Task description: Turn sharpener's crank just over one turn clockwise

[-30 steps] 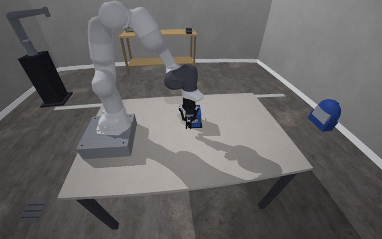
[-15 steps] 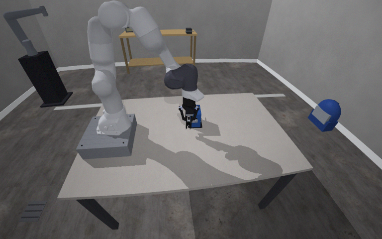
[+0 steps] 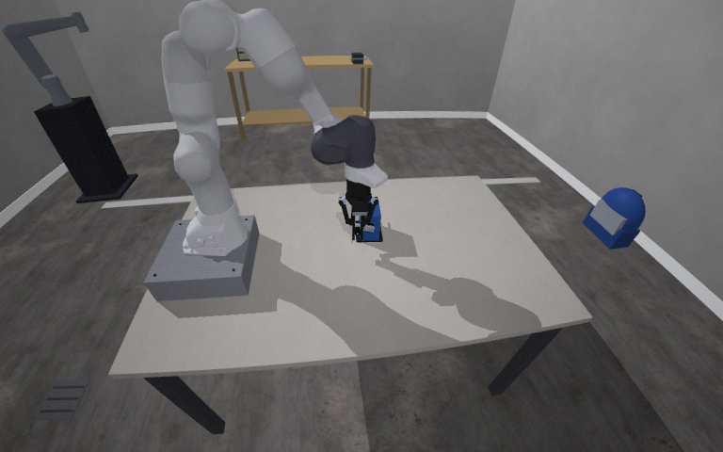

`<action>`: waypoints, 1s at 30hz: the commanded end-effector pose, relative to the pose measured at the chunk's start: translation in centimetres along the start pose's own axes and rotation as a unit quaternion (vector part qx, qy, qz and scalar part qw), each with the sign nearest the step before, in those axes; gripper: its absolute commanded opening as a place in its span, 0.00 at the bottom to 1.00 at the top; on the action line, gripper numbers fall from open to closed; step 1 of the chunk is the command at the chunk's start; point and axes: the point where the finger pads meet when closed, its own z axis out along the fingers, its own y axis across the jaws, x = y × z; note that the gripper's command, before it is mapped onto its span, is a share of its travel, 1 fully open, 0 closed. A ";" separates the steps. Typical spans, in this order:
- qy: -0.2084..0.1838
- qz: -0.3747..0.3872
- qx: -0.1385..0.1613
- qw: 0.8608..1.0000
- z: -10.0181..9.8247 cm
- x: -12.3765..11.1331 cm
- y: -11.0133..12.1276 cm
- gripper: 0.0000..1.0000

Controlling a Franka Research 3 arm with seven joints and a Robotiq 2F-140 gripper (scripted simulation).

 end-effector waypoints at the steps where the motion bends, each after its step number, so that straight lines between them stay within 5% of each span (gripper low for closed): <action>1: 0.000 0.003 0.001 1.000 -0.8 0.0 -0.4 0.10; 30: 0.000 0.003 0.001 1.000 -3.2 0.0 -2.6 0.10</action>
